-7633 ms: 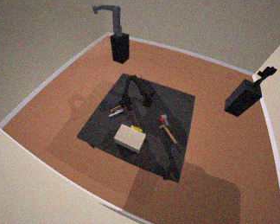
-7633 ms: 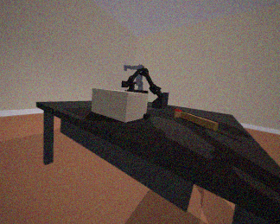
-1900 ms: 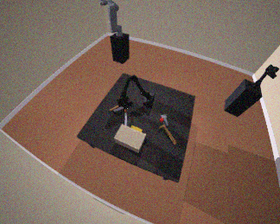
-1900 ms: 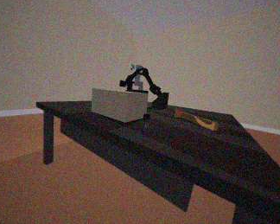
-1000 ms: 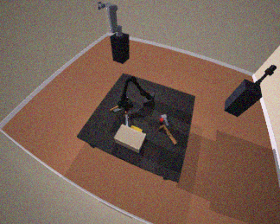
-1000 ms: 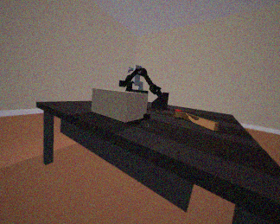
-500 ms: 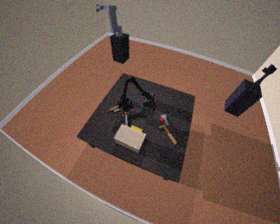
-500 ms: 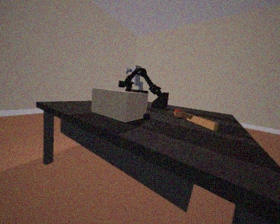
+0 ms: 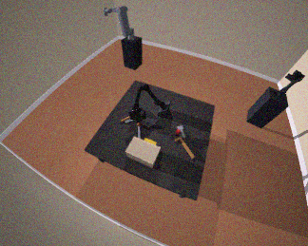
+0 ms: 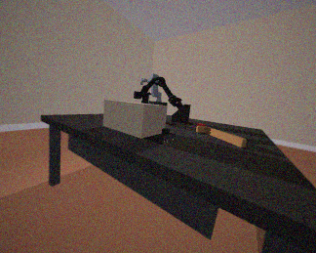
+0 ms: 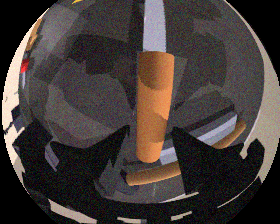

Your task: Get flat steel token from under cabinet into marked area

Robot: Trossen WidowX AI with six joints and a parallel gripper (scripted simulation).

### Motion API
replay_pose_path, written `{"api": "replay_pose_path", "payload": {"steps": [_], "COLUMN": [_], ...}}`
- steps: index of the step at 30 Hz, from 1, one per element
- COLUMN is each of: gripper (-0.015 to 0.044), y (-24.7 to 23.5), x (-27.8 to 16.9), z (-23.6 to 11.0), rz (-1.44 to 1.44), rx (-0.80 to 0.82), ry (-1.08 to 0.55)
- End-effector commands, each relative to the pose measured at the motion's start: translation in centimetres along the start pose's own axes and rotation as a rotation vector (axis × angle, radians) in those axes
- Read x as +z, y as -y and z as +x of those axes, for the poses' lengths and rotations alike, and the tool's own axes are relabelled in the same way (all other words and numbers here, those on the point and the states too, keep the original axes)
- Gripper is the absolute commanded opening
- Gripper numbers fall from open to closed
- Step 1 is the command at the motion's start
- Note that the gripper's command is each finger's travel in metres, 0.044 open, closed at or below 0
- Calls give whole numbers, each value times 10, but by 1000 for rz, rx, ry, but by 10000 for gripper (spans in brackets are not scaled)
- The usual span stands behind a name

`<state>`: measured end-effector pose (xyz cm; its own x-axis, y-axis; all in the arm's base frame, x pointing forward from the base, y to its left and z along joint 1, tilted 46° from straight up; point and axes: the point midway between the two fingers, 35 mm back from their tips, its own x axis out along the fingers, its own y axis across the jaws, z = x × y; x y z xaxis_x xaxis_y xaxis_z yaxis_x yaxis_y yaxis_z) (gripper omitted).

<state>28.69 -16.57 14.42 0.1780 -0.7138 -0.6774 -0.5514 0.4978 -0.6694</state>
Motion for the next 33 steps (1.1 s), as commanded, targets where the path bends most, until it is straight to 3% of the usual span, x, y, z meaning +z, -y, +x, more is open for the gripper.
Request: {"api": "replay_pose_path", "payload": {"steps": [1, 19, 22, 33], "gripper": [270, 270, 191, 118], "y": [0, -1, 4, 4], "x": [0, -4, -3, -3], "z": [1, 15, 12, 12], "rz": [0, -1, 12, 12], "rx": [0, -1, -7, -7], "ry": [14, 14, 13, 13]}}
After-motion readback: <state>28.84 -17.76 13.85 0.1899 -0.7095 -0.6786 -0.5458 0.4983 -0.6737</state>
